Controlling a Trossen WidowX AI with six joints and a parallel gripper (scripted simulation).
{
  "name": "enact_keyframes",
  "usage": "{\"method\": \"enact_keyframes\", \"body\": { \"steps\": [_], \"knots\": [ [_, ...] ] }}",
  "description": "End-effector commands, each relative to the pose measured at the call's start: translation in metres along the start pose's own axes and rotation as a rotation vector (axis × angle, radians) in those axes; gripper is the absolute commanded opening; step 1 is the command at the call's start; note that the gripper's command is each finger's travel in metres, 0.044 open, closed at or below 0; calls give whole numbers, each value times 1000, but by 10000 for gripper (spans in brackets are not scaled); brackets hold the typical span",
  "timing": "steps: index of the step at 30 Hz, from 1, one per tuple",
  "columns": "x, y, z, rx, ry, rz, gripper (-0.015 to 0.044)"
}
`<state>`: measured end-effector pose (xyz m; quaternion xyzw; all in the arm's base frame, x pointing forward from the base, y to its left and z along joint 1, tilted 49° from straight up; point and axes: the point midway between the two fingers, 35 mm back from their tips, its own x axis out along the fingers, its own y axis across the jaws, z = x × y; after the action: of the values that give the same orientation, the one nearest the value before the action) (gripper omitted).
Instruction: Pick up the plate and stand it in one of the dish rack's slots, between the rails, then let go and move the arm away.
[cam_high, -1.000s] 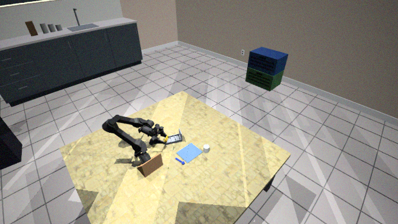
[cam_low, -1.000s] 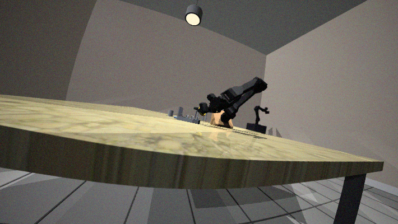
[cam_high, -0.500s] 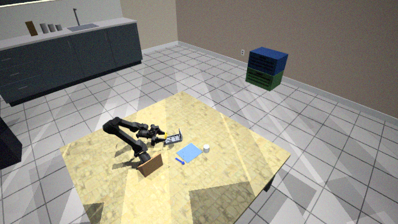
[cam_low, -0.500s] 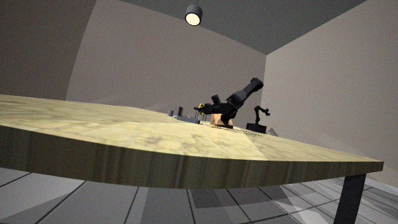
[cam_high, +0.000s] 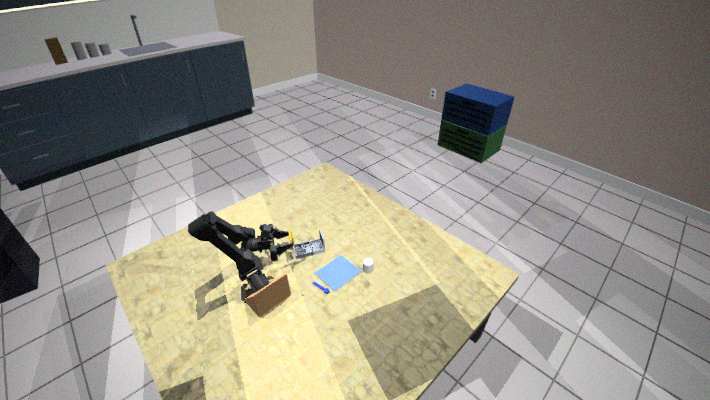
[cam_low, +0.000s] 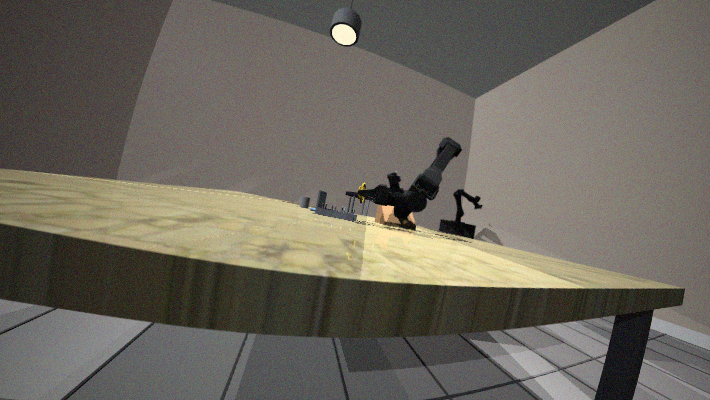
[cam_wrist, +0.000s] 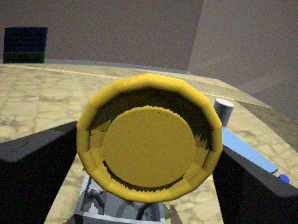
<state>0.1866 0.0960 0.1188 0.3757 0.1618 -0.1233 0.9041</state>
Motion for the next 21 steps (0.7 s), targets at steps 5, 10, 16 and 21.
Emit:
{"method": "enact_keyframes", "body": {
  "steps": [5,10,16,21],
  "knots": [
    [-5,3,2,34,-34,56,0],
    [-5,3,2,34,-34,56,0],
    [-1,4,-4,31,-32,54,0],
    [4,5,-14,28,-30,52,0]
  ]
}}
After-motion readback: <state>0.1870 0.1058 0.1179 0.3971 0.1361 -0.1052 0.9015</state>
